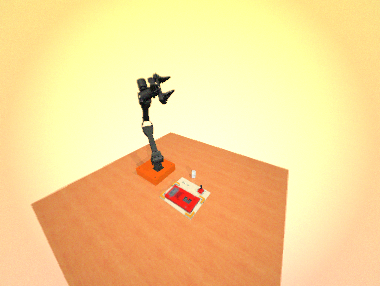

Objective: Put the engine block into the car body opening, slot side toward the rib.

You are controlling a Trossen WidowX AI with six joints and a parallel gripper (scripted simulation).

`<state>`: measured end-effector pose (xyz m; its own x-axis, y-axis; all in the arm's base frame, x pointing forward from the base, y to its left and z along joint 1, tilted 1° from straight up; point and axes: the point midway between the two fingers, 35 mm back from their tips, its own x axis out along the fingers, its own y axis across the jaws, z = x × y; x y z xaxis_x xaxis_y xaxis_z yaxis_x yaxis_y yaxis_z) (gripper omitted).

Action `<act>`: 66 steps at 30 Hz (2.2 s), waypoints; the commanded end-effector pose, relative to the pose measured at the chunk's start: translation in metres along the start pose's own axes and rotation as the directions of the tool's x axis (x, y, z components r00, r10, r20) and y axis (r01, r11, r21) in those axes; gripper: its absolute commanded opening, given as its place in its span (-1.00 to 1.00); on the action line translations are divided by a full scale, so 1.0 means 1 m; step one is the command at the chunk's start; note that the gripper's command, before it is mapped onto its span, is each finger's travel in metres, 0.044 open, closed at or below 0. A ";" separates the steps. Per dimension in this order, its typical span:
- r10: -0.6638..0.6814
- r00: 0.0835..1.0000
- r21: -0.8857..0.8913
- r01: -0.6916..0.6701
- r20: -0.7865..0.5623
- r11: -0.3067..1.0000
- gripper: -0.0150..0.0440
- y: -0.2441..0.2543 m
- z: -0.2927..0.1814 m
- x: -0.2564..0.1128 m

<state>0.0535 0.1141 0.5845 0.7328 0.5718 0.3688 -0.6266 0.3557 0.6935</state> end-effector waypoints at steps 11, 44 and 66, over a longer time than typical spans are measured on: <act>-0.126 0.992 0.093 0.126 -0.003 0.988 1.00 -0.080 0.036 0.027; -0.498 0.812 0.013 0.527 -0.305 0.850 1.00 -0.276 -0.019 0.084; -0.634 0.458 -0.298 0.610 -0.623 0.734 1.00 -0.369 -0.136 0.073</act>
<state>0.3017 0.1207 0.2916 0.6120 0.5161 -0.5992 -0.0902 0.7983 0.5954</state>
